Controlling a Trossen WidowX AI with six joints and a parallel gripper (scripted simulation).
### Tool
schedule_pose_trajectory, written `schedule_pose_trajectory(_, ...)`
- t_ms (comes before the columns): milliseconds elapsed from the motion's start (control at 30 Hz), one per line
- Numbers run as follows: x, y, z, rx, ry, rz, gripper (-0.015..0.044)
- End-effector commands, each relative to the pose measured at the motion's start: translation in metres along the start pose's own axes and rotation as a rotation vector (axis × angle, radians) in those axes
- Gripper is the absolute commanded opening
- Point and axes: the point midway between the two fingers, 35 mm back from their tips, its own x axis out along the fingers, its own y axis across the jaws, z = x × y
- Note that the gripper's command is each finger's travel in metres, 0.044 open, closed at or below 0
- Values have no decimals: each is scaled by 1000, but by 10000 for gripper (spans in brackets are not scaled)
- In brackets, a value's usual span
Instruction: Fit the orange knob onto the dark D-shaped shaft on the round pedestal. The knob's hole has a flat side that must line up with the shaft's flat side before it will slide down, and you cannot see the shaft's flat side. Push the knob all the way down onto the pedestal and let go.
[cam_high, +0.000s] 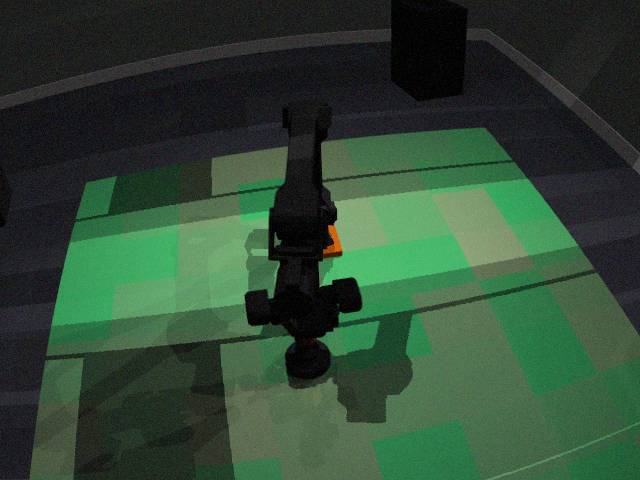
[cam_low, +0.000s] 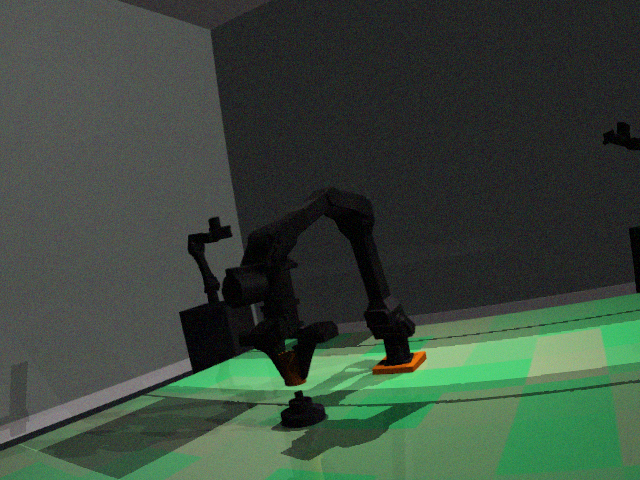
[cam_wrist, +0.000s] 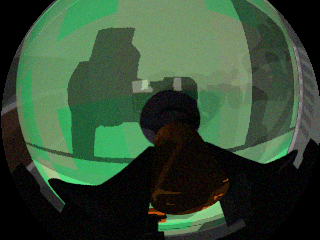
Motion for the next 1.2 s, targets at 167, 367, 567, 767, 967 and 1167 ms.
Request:
schedule_pose_trajectory(167,18,0,-1,-4,-1,5,0)
schedule_pose_trajectory(367,14,1,1,1,-1,5,0)
schedule_pose_trajectory(567,15,2,2,1,-1,6,0)
schedule_pose_trajectory(767,18,2,1,1,-1,6,0)
schedule_pose_trajectory(967,18,1,-1,1,-1,6,0)
schedule_pose_trajectory(1167,18,1,-2,1,-1,5,0)
